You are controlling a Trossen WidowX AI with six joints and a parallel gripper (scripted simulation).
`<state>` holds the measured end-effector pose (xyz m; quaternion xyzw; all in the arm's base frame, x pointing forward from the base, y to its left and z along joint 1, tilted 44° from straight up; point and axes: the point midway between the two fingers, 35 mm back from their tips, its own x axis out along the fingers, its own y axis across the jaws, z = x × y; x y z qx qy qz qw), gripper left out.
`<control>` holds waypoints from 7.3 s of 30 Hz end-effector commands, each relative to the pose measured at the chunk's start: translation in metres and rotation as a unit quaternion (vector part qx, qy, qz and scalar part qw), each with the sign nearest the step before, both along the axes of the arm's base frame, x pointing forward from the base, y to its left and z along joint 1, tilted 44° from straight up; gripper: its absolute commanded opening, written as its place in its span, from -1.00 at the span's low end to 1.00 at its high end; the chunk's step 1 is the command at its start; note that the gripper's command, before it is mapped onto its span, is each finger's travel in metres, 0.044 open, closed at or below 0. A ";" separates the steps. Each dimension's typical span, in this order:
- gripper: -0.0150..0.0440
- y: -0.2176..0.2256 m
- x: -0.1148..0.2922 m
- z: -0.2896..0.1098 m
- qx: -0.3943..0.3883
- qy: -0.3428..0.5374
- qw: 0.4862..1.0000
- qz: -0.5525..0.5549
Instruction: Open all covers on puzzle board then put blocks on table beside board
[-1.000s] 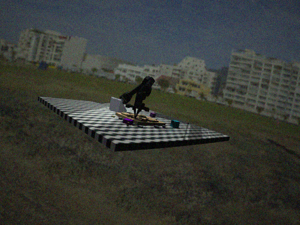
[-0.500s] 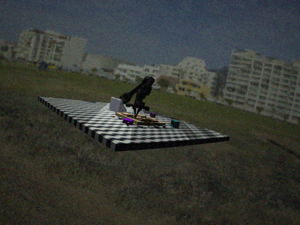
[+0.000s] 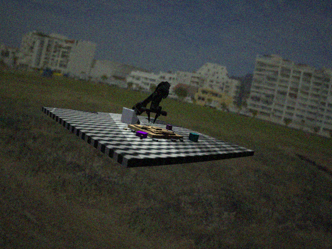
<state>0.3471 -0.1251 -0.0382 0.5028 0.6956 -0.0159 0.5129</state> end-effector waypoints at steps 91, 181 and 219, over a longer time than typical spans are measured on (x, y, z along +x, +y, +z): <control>0.00 0.038 0.002 -0.038 0.000 -0.001 1.000 0.004; -0.22 -0.037 -0.013 0.015 -0.006 0.000 1.000 0.003; -0.22 -0.112 -0.125 -0.051 -0.013 0.004 1.000 0.002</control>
